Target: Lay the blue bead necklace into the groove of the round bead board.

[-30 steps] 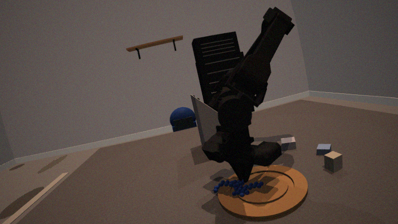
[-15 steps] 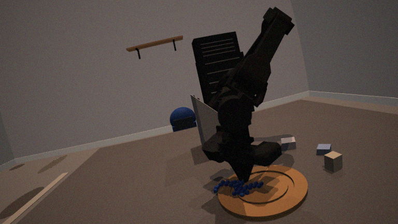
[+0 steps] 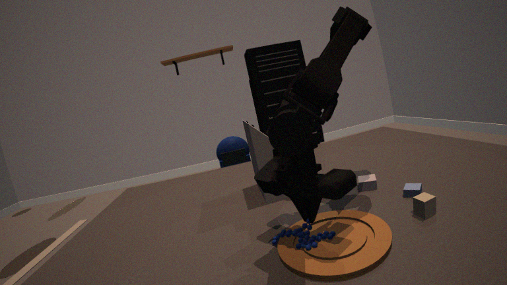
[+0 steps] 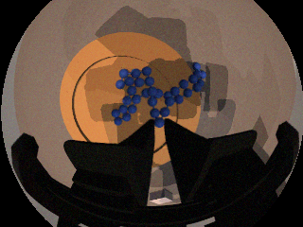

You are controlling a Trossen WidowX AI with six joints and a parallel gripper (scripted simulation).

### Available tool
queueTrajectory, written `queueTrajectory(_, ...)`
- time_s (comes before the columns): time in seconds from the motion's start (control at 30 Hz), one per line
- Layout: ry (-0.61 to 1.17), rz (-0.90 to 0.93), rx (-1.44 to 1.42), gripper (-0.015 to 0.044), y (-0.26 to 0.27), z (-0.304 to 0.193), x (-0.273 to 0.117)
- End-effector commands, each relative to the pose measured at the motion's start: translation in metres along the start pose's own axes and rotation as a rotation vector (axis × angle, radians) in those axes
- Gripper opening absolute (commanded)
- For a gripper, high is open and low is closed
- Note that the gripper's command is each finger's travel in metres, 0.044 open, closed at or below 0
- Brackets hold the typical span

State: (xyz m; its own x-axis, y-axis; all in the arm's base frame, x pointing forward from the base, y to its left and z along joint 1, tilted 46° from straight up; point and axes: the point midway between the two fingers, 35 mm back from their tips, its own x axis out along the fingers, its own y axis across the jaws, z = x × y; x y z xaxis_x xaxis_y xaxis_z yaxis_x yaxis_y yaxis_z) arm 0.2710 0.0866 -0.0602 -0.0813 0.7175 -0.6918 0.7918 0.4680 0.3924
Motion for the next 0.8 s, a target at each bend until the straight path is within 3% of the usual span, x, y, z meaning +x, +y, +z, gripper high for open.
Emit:
queueTrajectory(0.0,-0.005,0.002,-0.005,0.0000,0.001,0.001,-0.006)
queueTrajectory(0.77,-0.004,0.004,-0.006,0.0000,0.049,-0.003,-0.001)
